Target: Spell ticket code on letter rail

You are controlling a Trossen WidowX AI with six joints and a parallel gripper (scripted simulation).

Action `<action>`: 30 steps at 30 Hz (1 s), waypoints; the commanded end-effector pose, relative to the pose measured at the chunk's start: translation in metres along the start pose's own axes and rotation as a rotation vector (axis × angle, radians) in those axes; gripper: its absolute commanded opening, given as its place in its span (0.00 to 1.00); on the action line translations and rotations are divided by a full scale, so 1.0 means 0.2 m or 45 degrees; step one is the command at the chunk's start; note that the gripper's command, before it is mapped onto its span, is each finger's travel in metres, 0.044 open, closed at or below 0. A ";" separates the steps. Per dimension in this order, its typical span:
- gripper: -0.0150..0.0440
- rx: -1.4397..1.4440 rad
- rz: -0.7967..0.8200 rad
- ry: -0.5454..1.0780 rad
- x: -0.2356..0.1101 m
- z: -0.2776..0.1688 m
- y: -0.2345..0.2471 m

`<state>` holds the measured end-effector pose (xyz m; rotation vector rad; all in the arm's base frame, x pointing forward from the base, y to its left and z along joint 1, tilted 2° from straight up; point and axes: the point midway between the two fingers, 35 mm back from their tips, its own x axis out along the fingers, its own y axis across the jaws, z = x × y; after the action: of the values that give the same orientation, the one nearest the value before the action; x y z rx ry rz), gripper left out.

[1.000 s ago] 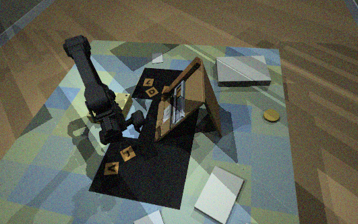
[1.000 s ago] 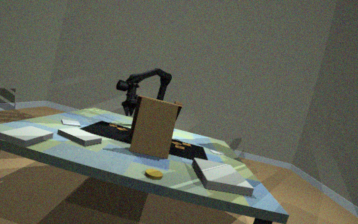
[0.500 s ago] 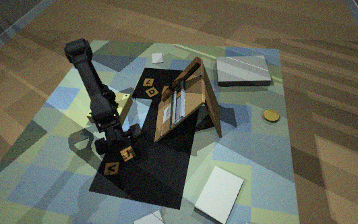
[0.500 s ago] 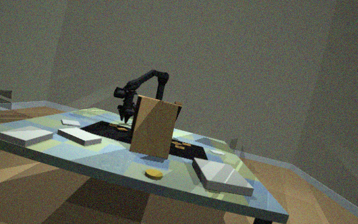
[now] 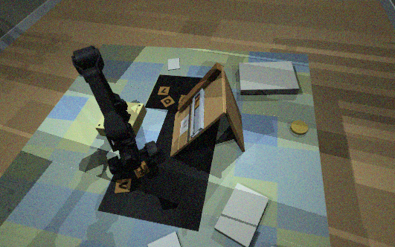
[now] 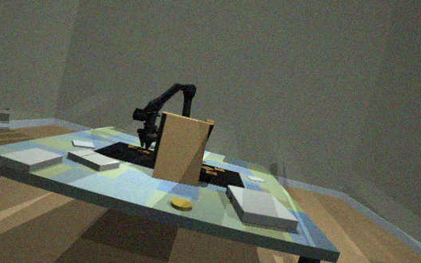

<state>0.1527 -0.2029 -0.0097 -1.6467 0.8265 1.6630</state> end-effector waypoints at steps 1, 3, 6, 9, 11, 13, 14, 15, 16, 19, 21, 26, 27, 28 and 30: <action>0.83 -0.009 0.006 0.001 0.01 0.00 0.00; 0.83 -0.009 0.006 0.001 0.01 0.00 0.00; 0.83 -0.009 0.006 0.001 0.02 0.00 0.00; 0.83 -0.009 0.006 0.001 0.05 0.00 0.00; 0.83 -0.009 0.006 0.001 0.06 0.00 0.00; 0.83 -0.009 0.006 0.001 0.08 0.00 0.00; 0.83 -0.009 0.006 0.001 0.09 0.00 0.00; 0.83 -0.009 0.006 0.001 0.09 0.00 0.01; 0.83 -0.009 0.006 0.001 0.10 0.00 0.01; 0.83 -0.009 0.006 0.001 0.10 0.00 0.01; 0.83 -0.009 0.006 0.001 0.10 0.00 0.01; 0.82 -0.006 0.002 -0.002 0.10 0.00 0.01; 0.81 -0.006 0.002 -0.002 0.10 0.00 0.01; 0.80 -0.006 0.002 -0.002 0.10 0.00 0.01; 0.77 -0.006 0.002 -0.002 0.10 0.00 0.01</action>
<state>0.1516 -0.2021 -0.0296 -1.6423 0.8257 1.6648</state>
